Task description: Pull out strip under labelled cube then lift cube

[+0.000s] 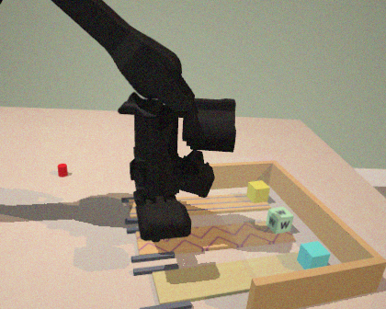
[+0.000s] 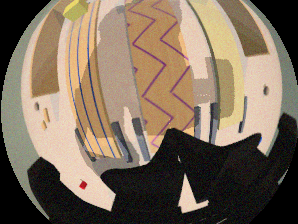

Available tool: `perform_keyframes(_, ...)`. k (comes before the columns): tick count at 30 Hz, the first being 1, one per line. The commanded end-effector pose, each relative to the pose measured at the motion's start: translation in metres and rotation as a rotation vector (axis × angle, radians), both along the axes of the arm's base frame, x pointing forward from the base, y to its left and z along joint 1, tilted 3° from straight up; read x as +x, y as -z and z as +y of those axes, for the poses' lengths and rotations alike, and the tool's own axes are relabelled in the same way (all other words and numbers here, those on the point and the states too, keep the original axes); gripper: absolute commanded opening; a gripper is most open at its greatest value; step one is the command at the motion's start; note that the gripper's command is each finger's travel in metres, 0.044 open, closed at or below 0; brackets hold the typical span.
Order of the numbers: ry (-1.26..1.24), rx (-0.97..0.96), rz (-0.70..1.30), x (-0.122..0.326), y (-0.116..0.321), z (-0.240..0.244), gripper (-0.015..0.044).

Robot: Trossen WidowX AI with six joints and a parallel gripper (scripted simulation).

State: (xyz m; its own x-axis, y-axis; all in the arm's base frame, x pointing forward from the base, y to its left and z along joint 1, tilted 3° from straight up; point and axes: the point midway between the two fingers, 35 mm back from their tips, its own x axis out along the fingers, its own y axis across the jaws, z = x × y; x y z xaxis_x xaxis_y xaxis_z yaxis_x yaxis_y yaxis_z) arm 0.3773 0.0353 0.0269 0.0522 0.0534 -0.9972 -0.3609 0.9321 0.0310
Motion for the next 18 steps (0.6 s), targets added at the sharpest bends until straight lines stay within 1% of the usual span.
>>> perform_keyframes(1, -0.002, -0.005, 0.016, -0.010, 0.005, -0.004, 0.0000)
perform_keyframes(18, -0.002, -0.006, 0.018, -0.034, 0.007, -0.014, 0.0000)
